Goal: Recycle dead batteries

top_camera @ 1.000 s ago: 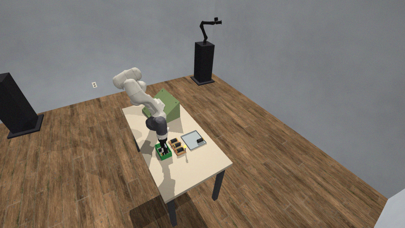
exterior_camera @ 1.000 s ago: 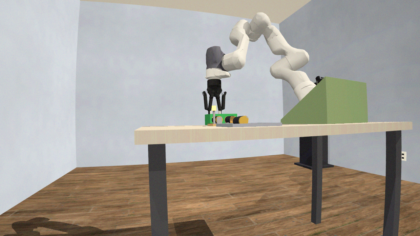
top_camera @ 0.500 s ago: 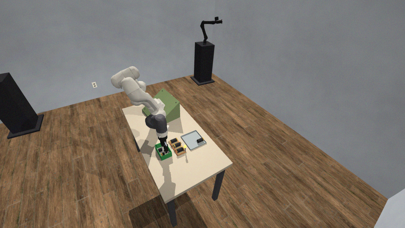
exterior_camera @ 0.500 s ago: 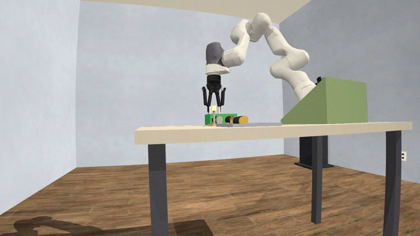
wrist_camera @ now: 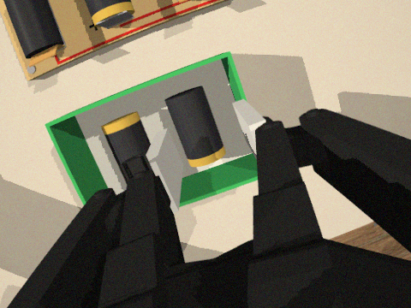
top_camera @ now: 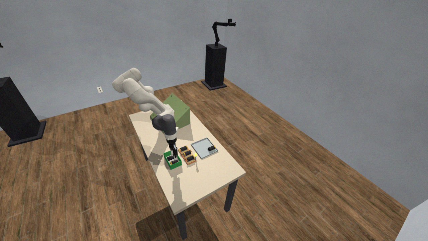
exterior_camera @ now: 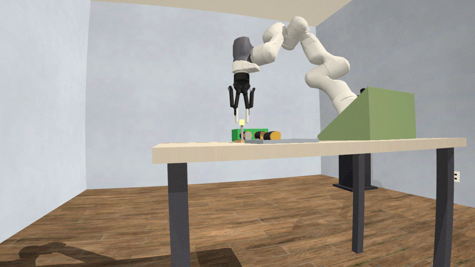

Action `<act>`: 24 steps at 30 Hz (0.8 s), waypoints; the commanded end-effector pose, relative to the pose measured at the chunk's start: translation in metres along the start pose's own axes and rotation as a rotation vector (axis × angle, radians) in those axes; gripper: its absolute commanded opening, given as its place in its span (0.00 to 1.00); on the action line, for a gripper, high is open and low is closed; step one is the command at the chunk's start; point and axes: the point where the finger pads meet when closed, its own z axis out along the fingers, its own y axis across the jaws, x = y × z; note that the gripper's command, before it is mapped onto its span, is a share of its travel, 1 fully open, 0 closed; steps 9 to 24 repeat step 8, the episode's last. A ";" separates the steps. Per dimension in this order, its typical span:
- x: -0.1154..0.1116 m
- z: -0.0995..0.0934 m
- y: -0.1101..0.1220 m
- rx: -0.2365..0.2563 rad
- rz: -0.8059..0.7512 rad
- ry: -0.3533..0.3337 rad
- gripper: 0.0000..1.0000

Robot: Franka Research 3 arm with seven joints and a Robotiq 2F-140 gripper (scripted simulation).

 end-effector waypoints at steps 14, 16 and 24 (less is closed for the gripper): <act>-0.006 -0.007 -0.006 0.022 0.018 -0.018 0.29; -0.006 -0.007 -0.006 0.022 0.018 -0.018 0.29; -0.006 -0.007 -0.006 0.022 0.018 -0.018 0.29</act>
